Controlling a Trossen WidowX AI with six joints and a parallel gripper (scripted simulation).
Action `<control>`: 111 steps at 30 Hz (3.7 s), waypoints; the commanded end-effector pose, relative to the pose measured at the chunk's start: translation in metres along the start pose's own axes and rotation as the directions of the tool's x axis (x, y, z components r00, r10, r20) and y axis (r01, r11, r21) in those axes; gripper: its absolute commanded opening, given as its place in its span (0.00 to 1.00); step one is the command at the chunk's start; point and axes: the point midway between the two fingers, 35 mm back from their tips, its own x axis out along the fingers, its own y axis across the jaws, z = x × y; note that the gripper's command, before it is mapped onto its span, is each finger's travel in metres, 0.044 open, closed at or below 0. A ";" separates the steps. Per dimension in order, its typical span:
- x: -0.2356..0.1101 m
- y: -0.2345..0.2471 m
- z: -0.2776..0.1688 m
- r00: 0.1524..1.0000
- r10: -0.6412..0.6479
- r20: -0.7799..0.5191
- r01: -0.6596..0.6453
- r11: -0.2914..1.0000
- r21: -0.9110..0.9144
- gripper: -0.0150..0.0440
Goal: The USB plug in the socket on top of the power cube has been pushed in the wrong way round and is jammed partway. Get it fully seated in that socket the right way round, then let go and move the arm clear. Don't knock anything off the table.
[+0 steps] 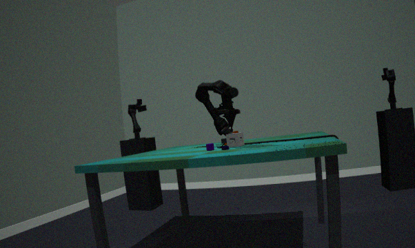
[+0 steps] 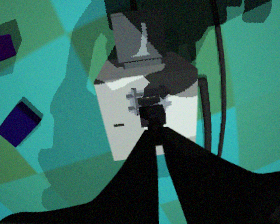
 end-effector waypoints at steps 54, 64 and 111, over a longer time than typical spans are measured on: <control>0.007 0.000 0.001 1.000 -0.001 -0.004 0.001 1.000 -0.002 0.25; 0.008 0.000 0.001 1.000 -0.001 -0.004 0.001 1.000 -0.002 0.25; 0.013 0.000 0.001 1.000 -0.001 -0.004 0.001 1.000 -0.002 0.25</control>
